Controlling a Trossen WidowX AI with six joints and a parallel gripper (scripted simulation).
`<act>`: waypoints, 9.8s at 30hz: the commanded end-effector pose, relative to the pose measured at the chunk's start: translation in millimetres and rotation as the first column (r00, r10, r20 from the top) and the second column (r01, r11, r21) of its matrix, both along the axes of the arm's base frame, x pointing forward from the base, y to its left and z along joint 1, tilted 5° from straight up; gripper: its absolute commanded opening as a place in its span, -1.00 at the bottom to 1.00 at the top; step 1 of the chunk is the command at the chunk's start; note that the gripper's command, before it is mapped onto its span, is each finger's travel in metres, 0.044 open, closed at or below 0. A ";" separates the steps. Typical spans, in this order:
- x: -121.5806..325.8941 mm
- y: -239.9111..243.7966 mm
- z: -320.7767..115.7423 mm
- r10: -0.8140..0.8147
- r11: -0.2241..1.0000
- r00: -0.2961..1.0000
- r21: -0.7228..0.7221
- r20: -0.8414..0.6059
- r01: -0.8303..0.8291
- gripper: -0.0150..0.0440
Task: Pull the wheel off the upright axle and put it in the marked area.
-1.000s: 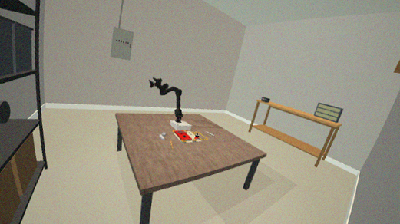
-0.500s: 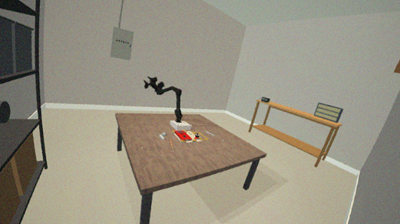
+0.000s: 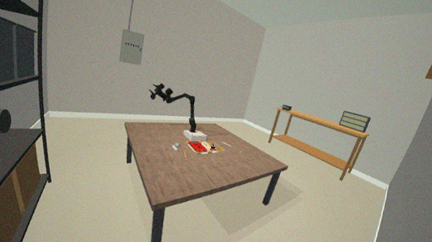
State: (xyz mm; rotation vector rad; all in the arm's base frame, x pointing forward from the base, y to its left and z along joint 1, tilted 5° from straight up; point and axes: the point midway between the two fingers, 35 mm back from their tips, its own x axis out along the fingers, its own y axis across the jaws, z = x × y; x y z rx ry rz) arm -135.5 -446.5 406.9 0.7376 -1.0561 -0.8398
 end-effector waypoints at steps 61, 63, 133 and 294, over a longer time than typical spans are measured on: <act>505.8 91.6 -223.9 0.572 0.217 0.781 0.871 0.252 -0.440 0.53; 517.1 108.2 -231.6 0.587 0.179 0.772 0.891 0.243 -0.417 0.53; 507.7 502.9 -346.1 0.958 0.106 0.172 0.845 -0.228 0.525 0.53; 507.1 503.2 -337.3 0.958 0.106 0.172 0.845 -0.228 0.525 -0.49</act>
